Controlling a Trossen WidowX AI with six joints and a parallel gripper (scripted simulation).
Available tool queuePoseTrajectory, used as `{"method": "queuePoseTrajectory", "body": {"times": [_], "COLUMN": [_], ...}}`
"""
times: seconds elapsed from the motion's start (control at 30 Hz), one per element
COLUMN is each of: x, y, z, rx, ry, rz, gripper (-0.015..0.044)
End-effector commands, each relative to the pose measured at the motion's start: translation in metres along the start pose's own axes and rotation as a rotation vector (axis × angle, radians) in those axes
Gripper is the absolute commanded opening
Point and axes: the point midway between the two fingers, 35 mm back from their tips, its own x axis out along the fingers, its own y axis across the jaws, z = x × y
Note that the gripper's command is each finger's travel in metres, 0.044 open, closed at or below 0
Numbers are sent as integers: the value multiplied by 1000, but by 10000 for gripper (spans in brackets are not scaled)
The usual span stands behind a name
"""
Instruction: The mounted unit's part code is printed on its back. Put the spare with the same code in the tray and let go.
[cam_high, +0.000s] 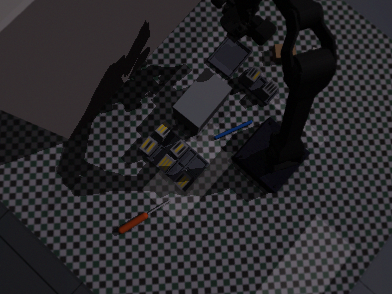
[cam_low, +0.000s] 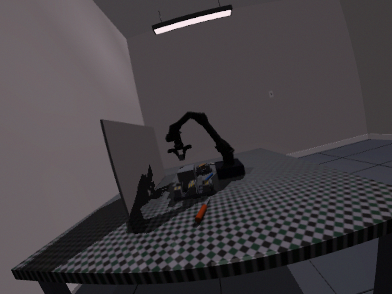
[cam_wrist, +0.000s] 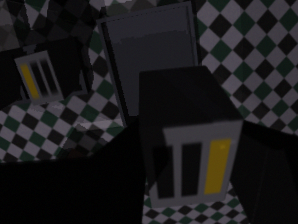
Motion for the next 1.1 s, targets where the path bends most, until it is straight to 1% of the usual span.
{"method": "queuePoseTrajectory", "body": {"times": [0.0, 1.07], "x": [5, 34], "y": [0, -1], "z": [-1, -2], "rx": [-2, -2], "ry": [4, 4], "rz": [3, 3], "gripper": [0, 0]}}
